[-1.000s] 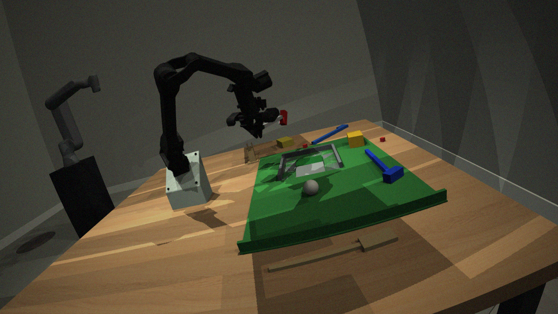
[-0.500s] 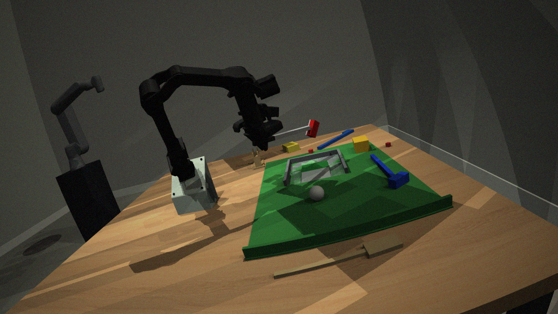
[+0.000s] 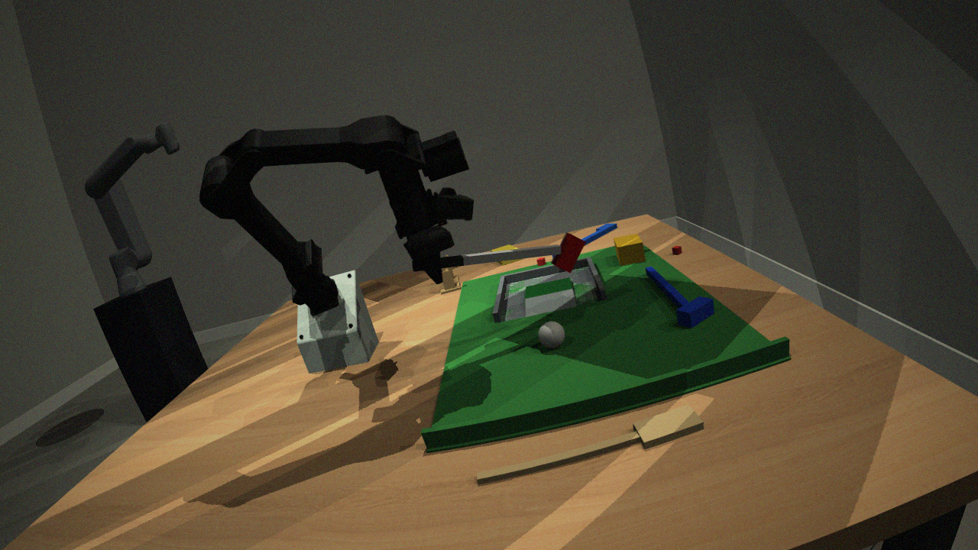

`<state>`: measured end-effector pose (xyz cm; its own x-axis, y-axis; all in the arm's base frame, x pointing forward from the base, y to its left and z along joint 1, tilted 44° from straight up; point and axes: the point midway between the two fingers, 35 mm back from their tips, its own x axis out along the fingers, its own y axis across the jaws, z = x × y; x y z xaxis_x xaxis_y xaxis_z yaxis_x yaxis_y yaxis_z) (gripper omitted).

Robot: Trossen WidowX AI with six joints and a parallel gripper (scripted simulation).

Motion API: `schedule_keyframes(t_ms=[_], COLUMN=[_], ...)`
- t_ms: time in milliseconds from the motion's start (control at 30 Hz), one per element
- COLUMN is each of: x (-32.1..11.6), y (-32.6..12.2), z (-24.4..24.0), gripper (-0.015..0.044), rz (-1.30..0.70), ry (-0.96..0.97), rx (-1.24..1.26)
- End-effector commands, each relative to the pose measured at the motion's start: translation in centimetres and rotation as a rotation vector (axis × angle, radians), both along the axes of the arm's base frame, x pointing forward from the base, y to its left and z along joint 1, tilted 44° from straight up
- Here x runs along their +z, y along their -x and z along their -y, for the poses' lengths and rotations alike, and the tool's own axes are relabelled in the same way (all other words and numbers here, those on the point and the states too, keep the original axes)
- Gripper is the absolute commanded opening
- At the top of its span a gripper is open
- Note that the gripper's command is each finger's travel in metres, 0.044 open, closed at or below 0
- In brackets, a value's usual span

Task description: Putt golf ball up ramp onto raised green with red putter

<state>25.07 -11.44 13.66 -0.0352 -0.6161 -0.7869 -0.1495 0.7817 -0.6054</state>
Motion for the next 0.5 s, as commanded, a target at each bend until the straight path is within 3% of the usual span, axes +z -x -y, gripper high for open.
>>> schedule_keyframes(t_ms=[0,467], x=[1.8,6.0], y=[1.7,7.1], z=[1.4,4.6], gripper=[0.0000,0.0000], rz=[0.061,0.207], ry=[0.034,0.136], rx=[-0.088,-0.333])
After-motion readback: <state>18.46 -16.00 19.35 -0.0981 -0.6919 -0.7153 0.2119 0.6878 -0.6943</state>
